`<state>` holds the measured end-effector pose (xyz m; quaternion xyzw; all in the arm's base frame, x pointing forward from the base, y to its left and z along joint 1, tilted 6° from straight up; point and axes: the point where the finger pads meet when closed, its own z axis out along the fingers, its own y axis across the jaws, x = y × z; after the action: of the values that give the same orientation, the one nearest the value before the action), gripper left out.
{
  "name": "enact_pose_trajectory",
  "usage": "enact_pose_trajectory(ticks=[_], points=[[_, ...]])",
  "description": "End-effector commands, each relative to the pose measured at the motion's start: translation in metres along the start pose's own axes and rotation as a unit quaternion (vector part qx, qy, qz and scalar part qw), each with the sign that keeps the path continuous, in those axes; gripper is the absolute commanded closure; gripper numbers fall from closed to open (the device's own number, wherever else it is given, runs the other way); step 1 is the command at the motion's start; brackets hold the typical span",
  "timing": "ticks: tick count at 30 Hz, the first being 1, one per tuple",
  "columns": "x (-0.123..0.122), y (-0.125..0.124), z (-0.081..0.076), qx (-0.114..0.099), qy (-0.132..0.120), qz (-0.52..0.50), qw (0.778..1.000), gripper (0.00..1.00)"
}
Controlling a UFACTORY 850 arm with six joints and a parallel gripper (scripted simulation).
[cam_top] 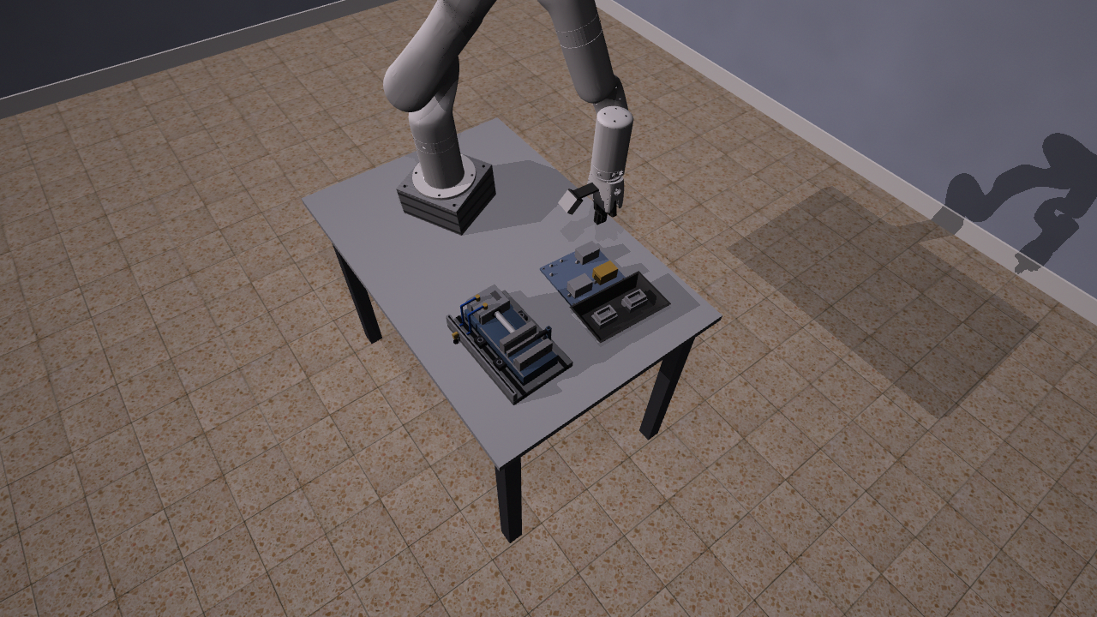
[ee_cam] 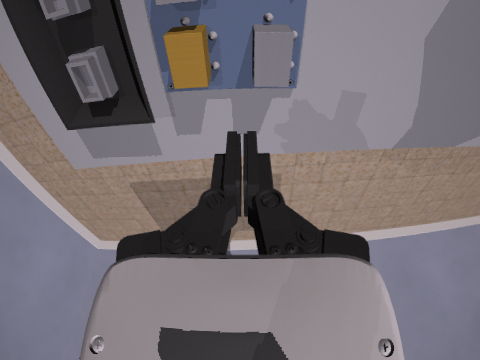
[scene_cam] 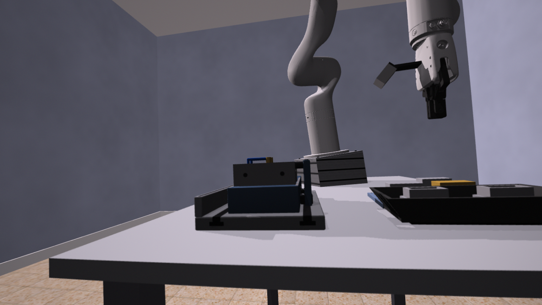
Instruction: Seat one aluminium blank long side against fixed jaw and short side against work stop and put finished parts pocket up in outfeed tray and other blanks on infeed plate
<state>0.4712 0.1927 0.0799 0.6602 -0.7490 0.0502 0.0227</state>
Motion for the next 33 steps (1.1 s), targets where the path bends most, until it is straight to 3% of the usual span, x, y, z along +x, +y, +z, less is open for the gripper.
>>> enact_pose_trajectory(ticks=[1,2,3,33], points=[[0.0042,0.0315,-0.0018,0.005,-0.002,0.001,1.0,1.0],[0.0043,0.0319,-0.0018,0.005,-0.002,0.001,1.0,1.0],[0.0043,0.0319,-0.0018,0.005,-0.002,0.001,1.0,0.31],[0.0043,0.0319,-0.0018,0.005,-0.002,0.001,1.0,0.31]])
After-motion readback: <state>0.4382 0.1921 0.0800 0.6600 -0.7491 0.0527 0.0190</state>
